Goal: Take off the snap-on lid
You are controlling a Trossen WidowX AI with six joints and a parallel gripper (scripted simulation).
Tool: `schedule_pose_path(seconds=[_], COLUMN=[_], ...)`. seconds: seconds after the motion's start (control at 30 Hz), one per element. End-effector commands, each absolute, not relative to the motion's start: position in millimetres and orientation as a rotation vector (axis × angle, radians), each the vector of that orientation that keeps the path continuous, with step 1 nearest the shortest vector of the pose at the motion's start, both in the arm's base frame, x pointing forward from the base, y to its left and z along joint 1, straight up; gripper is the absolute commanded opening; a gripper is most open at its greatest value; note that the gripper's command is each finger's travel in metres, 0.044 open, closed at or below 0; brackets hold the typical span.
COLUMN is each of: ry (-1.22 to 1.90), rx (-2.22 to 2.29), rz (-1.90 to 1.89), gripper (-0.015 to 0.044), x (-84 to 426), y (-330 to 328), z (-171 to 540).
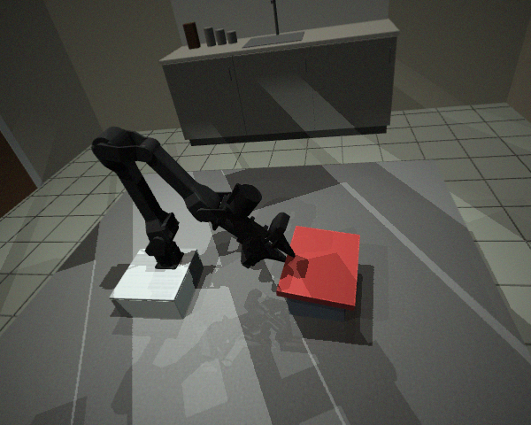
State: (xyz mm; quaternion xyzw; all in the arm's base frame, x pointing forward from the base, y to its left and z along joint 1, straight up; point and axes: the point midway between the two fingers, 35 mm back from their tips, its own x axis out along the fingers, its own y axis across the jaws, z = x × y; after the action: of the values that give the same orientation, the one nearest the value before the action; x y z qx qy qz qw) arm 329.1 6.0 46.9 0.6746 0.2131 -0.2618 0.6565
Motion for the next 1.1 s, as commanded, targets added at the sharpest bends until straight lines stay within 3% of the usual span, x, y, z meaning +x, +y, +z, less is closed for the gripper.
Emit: schedule_pose_path(seconds=[0.0,1.07], ry=[0.484,0.486], rx=[1.528,1.527], rz=[-0.591,-0.59], gripper=[0.0,0.0], x=[330.0,331.7], y=[6.2,5.8], z=[47.3,49.2])
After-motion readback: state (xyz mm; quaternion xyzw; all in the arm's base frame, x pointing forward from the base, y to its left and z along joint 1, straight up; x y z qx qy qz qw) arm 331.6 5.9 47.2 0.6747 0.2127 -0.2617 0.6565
